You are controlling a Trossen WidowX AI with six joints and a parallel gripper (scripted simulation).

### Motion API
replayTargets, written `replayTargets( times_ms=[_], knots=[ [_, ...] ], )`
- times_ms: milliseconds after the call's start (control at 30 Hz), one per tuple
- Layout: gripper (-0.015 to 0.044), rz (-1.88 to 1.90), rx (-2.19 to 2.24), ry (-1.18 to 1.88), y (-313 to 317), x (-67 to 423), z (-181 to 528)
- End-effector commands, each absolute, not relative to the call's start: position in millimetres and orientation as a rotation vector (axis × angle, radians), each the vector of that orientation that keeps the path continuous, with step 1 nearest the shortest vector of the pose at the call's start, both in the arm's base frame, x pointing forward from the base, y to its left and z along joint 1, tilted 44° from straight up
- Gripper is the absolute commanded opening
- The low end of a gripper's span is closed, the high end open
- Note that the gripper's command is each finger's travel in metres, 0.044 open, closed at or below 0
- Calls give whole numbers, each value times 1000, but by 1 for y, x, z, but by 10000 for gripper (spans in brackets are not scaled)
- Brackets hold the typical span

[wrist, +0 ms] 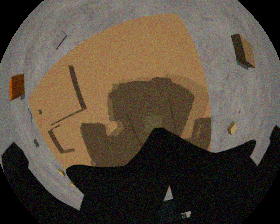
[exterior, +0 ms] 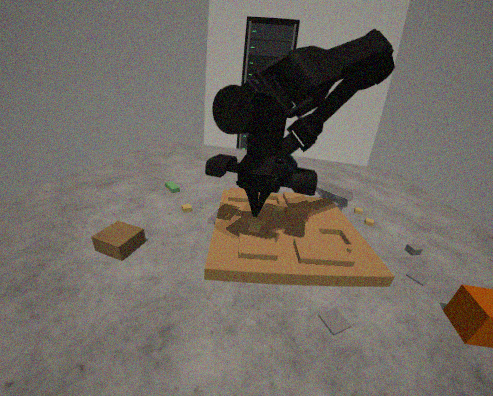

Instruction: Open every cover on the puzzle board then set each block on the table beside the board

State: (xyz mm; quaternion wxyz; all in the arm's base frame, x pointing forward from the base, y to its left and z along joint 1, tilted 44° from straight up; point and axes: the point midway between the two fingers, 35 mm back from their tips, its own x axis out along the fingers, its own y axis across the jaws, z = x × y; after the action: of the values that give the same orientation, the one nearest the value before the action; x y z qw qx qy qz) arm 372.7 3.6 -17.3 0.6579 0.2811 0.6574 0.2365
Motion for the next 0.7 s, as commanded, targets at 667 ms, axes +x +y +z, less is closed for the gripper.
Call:
replayTargets(
  times_ms=[667],
  knots=[
    [0, 539, 647, 1496, 22, 370, -35]
  ],
)
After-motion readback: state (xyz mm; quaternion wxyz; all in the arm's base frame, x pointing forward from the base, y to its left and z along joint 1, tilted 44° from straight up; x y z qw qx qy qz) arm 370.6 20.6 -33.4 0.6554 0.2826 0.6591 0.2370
